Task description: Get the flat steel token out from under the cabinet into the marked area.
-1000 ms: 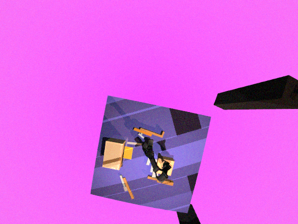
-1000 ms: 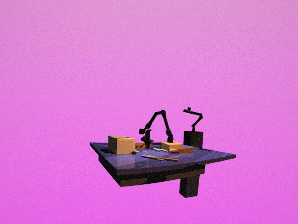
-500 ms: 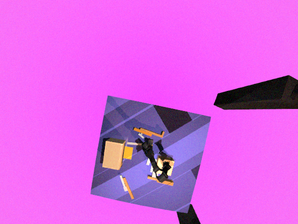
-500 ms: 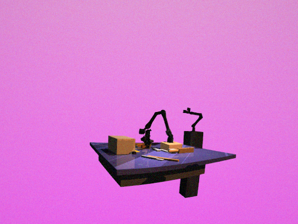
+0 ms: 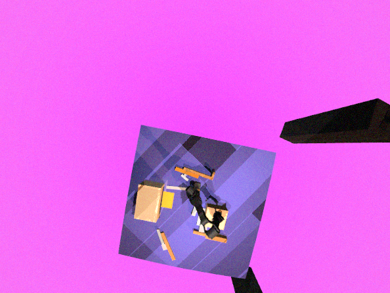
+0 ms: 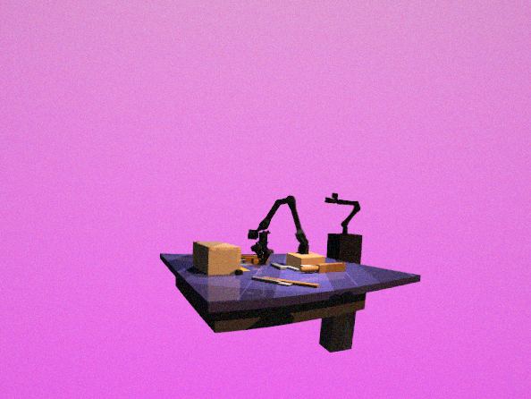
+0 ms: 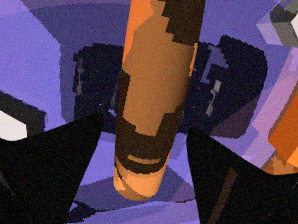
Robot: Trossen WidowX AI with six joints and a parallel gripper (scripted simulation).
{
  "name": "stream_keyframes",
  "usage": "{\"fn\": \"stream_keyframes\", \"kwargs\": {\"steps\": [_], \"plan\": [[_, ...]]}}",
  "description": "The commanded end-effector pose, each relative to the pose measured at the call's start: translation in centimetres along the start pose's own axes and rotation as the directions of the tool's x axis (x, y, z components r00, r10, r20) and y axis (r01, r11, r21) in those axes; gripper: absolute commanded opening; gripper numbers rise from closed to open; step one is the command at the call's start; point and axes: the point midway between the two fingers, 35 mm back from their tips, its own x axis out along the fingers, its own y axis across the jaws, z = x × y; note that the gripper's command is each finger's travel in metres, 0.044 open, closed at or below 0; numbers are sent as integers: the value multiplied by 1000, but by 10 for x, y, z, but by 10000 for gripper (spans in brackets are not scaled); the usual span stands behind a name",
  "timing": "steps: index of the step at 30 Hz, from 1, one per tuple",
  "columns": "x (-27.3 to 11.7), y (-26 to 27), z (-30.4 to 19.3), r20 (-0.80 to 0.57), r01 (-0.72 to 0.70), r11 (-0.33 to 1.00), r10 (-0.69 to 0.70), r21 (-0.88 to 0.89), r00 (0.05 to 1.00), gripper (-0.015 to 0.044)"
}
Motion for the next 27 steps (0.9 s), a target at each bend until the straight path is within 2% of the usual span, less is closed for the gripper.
{"fn": "stream_keyframes", "kwargs": {"steps": [1,4,13,17,27], "plan": [[0,0,0,0,0,1000,0,0,1000,244],[0,0,0,0,0,1000,0,0,1000,165],[0,0,0,0,0,1000,0,0,1000,105],[0,0,0,0,0,1000,0,0,1000,0],[0,0,9,1,-1,1000,1,-23,1000,0]]}}
